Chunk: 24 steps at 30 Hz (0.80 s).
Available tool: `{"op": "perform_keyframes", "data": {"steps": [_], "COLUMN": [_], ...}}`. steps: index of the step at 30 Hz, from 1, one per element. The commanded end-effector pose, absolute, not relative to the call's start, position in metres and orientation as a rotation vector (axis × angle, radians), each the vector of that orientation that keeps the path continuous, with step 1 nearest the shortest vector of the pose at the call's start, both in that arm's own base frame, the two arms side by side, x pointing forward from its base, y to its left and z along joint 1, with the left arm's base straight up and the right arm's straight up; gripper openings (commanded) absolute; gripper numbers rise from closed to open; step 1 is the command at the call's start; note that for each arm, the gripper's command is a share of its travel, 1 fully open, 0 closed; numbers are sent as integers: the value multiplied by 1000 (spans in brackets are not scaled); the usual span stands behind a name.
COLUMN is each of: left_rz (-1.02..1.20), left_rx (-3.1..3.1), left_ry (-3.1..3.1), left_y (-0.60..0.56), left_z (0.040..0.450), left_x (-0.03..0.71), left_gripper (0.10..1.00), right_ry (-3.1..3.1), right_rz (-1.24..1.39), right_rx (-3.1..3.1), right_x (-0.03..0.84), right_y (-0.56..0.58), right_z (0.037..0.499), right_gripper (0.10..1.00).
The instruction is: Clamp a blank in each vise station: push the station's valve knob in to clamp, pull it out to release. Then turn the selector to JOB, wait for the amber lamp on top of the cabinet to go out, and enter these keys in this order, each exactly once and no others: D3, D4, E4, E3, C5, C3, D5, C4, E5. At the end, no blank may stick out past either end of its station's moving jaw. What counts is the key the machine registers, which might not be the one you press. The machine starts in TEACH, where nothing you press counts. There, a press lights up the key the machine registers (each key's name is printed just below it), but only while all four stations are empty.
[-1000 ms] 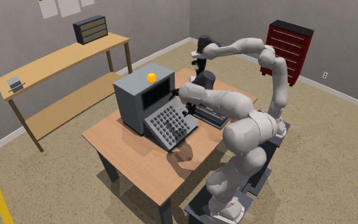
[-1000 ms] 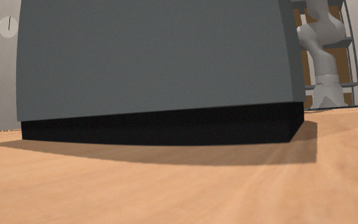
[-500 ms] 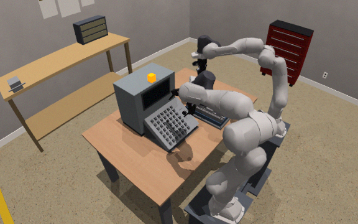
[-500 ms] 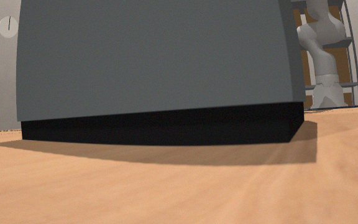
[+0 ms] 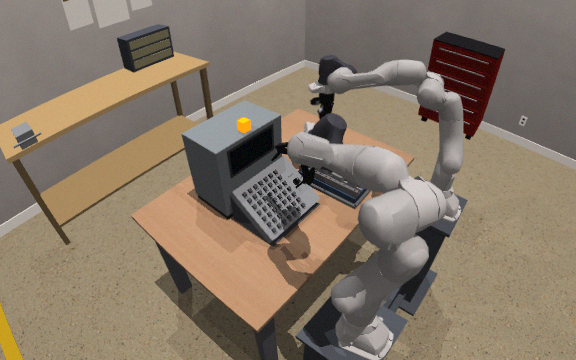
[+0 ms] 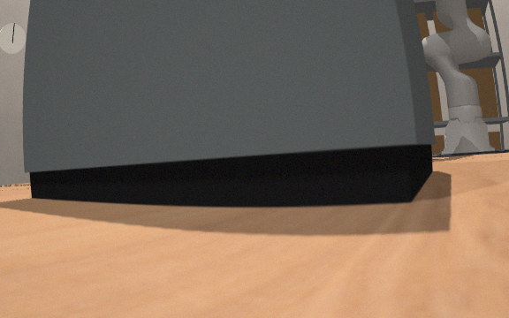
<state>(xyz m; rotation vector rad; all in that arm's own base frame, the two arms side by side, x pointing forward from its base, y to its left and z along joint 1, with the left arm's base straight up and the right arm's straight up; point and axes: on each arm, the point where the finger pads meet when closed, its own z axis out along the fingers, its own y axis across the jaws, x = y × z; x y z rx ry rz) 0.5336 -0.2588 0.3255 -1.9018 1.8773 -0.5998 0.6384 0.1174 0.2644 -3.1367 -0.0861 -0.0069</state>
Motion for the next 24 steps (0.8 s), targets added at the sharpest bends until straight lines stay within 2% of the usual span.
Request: {"op": "perform_keyframes", "data": {"steps": [1,24], "left_rz": [-600,-600], "left_rx": [-1902,-1902], "left_ry": [1877,1877], "left_y": [-259,-259], "left_z": [326,326], "left_x": [534,534], "left_gripper": [1000,1000], "right_ry": [-233,-1153], "right_rz": [0,-3], "right_rx": [-3130,-2914], "right_x": [633,586], "right_y": [116,119], "right_z": [270,322], "right_gripper": [99,99]}}
